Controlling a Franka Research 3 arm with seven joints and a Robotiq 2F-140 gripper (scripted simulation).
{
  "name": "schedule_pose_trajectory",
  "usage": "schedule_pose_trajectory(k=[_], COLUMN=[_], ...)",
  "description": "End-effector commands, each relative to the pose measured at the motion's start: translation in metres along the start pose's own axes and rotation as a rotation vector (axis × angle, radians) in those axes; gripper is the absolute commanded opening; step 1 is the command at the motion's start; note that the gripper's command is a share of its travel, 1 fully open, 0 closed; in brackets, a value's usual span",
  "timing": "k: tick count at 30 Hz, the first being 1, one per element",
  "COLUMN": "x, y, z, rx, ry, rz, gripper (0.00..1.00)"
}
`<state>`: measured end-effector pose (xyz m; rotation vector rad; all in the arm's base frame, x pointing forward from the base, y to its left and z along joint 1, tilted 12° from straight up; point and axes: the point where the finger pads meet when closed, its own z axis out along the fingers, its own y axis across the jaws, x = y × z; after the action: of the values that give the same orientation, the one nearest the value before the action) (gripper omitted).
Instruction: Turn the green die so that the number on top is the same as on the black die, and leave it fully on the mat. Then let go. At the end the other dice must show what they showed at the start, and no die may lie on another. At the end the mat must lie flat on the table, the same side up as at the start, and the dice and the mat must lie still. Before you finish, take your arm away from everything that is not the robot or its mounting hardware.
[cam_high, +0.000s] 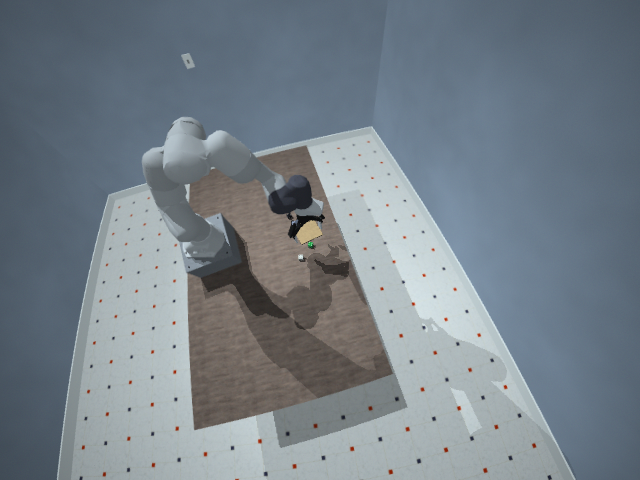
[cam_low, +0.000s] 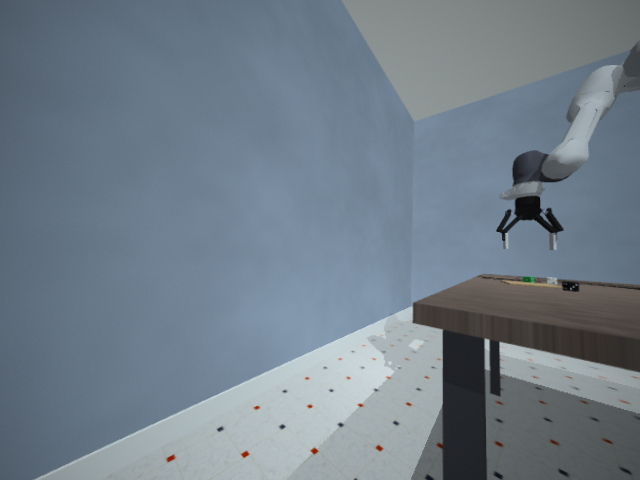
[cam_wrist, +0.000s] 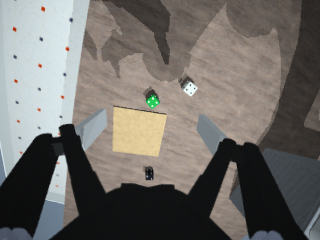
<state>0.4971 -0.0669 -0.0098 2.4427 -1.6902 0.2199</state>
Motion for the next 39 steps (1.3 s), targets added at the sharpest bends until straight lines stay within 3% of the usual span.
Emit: schedule_pose_trajectory(k=[1, 39], x=[0.0001, 0.0010], y=[-0.0007, -0.0013], z=[0.0010, 0.0090], rx=[0.004, 0.004], ry=[-0.002, -0.004], rz=[0.173, 0.938], gripper=[1.00, 1.00])
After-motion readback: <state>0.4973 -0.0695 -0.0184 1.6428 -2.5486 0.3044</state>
